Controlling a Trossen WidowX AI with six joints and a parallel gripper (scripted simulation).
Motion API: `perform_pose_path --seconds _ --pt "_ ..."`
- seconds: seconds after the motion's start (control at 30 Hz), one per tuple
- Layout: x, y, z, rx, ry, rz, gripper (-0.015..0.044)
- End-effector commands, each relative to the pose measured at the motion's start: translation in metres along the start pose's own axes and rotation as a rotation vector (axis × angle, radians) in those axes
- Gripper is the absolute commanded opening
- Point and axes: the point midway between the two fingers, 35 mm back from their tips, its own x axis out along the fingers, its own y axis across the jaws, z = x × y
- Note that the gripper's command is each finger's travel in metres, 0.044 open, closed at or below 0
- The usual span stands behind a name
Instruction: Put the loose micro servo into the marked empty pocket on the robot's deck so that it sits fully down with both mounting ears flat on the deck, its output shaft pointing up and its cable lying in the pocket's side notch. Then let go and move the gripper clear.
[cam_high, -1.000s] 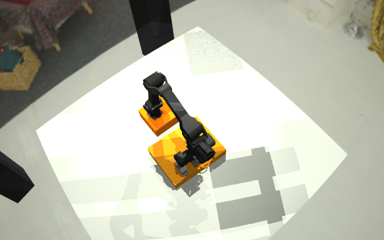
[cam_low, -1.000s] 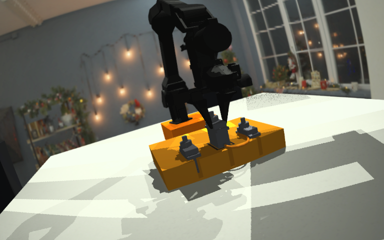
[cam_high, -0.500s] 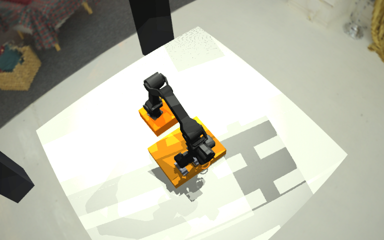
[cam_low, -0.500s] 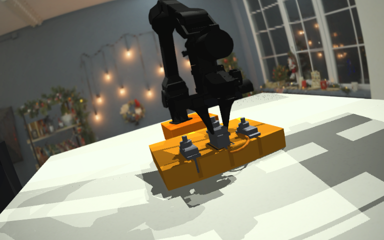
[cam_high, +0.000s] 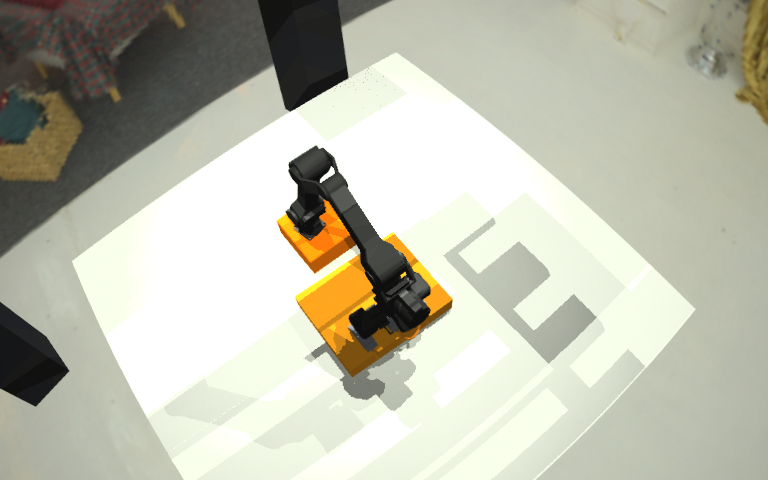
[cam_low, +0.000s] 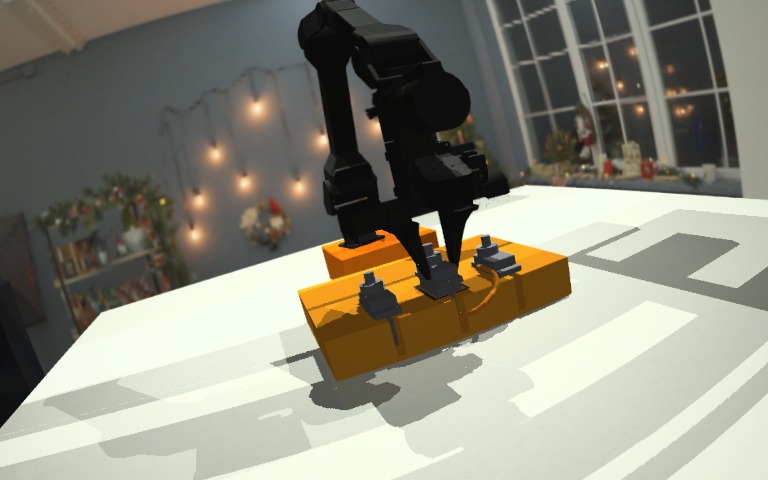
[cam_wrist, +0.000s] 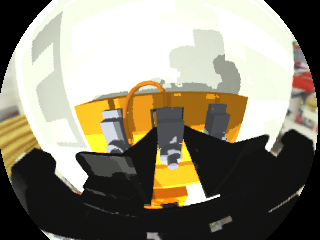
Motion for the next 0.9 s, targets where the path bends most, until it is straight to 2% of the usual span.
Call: perform_pose_path --seconds 0.0,0.37,0.6,0.87 --pt "0.004 0.0 0.0 -0.004 0.0 0.001 0.0" --pt "0.013 0.0 0.0 -0.004 0.001 0.001 0.0" --pt "0.011 0.0 0.0 -0.004 0.001 0.001 0.0184" --pt "-0.024 0.0 -0.005 -0.004 0.001 0.001 0.0187"
